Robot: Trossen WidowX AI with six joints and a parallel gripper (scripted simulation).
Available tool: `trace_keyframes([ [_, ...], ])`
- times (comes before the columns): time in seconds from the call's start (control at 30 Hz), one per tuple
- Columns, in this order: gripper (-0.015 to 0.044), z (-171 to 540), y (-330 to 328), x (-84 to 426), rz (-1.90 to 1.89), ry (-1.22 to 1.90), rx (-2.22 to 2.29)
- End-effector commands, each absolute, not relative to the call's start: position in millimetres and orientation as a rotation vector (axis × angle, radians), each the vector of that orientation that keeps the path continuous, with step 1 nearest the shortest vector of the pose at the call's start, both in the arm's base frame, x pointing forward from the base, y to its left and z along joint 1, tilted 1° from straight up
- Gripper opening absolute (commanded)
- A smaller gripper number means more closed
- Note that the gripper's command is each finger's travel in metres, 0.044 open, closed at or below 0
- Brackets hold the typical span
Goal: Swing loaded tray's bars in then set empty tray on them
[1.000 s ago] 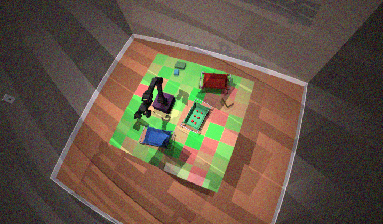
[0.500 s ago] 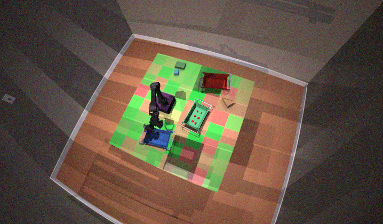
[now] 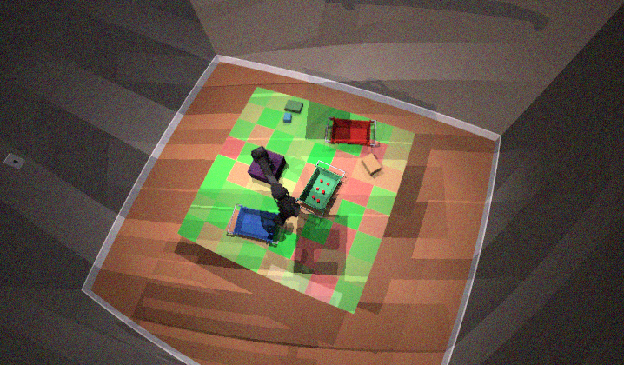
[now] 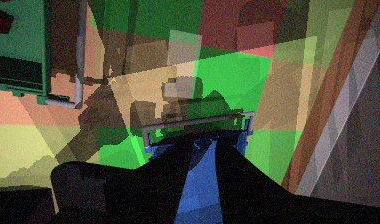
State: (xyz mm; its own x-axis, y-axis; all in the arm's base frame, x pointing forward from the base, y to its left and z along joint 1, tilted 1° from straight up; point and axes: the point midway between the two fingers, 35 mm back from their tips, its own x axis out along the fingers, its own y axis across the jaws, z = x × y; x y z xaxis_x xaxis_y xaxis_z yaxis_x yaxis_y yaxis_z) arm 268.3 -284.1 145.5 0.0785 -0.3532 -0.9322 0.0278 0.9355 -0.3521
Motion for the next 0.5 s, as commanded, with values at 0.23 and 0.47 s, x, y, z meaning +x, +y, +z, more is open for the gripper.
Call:
trace_keyframes([
  [0.23,0.0082,51.6,-184.9,348.4,-0.128,1.522,0.088],
  [0.47,0.0082,49.1,-183.2,349.4,-0.126,1.524,0.094],
])
